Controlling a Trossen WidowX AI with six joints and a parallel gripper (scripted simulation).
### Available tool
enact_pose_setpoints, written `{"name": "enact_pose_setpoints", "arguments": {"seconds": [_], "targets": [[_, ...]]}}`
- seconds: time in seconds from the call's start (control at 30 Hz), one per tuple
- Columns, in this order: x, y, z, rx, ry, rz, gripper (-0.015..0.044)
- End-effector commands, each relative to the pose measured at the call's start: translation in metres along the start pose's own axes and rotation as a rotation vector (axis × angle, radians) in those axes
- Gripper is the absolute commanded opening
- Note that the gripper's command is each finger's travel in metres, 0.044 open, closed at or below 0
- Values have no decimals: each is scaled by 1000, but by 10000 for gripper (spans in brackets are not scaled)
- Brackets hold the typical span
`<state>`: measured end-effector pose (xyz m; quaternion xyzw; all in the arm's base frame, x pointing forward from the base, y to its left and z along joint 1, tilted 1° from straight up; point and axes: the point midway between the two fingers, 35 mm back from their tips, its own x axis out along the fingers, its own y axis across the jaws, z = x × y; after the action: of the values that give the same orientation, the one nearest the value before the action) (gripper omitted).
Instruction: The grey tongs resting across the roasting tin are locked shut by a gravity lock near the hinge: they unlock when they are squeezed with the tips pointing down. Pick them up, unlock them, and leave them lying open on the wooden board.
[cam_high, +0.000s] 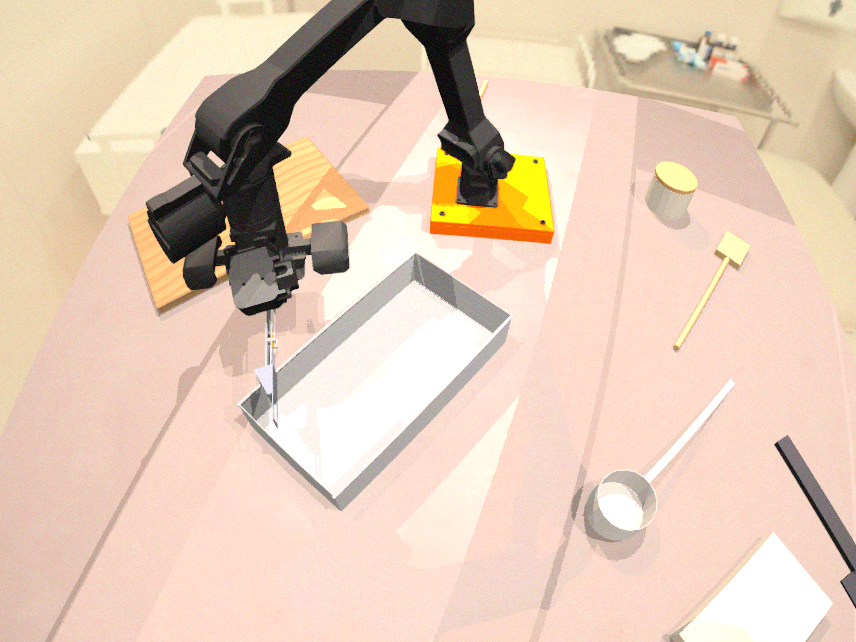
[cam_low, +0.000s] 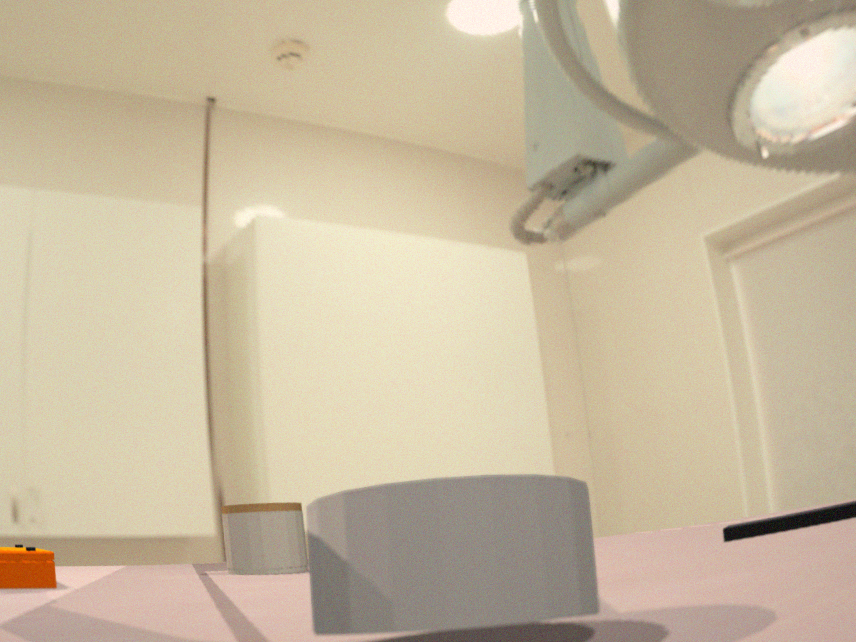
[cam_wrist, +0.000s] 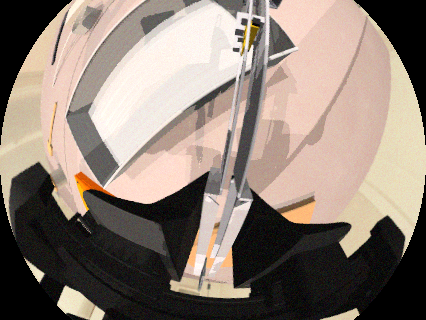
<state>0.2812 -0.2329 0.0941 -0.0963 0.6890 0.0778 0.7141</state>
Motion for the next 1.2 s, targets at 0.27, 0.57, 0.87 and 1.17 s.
{"name": "enact_pose_setpoints", "arguments": {"seconds": [0.27, 0.57, 0.87, 1.17], "targets": [[-2, -24, -49, 258, 9, 4, -150], [-2, -31, -64, 345, 11, 2, -150], [-2, -47, -114, 603, 12, 1, -150], [-3, -57, -166, 873, 17, -5, -150]]}}
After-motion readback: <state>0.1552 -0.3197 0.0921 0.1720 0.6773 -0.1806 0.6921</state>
